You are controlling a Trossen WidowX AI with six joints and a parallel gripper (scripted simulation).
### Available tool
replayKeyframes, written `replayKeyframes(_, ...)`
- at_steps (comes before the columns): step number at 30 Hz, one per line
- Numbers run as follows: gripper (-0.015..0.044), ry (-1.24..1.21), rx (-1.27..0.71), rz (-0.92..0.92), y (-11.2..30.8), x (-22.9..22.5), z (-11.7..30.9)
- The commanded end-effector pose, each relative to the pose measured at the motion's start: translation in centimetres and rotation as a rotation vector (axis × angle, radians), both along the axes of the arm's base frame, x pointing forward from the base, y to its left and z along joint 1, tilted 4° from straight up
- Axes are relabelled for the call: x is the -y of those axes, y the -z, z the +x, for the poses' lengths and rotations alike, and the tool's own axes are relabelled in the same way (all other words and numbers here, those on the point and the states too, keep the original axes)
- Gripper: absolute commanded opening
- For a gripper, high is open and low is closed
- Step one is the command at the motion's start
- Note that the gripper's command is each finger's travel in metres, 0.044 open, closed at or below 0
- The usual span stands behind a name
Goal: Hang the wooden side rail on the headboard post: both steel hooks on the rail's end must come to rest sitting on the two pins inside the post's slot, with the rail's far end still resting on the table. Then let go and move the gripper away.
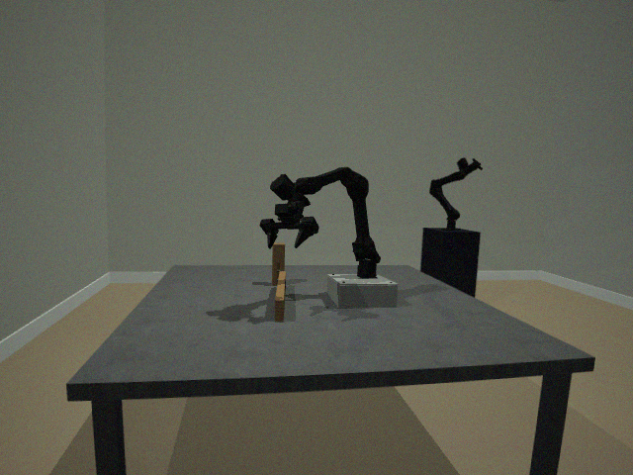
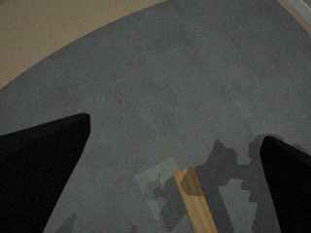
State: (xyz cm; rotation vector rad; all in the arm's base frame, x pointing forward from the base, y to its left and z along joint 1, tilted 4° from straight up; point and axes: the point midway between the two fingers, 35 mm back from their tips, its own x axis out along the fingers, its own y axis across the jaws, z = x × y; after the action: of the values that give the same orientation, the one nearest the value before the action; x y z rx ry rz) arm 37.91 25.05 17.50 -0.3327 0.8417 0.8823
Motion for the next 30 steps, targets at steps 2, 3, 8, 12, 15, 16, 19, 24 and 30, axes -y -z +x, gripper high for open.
replayKeyframes(2,0.0440,-0.088,0.154,-0.138,0.4,5.3,1.0)
replayKeyframes(3,0.0440,-0.107,0.181,-0.168,0.5,6.3,1.2)
replayKeyframes(8,0.0440,-0.204,0.300,-0.325,1.1,11.5,1.5)
replayKeyframes(12,0.0440,-0.289,0.376,-0.458,1.6,15.5,1.2)
replayKeyframes(15,0.0440,-0.358,0.420,-0.561,2.1,18.4,0.8)
replayKeyframes(16,0.0440,-0.382,0.433,-0.595,2.2,19.3,0.6)
replayKeyframes(19,0.0440,-0.456,0.463,-0.698,2.7,22.1,-0.2)
replayKeyframes(24,0.0440,-0.592,0.489,-0.867,3.5,26.4,-1.9)
replayKeyframes(30,0.0440,-0.774,0.482,-1.055,4.6,31.1,-4.5)
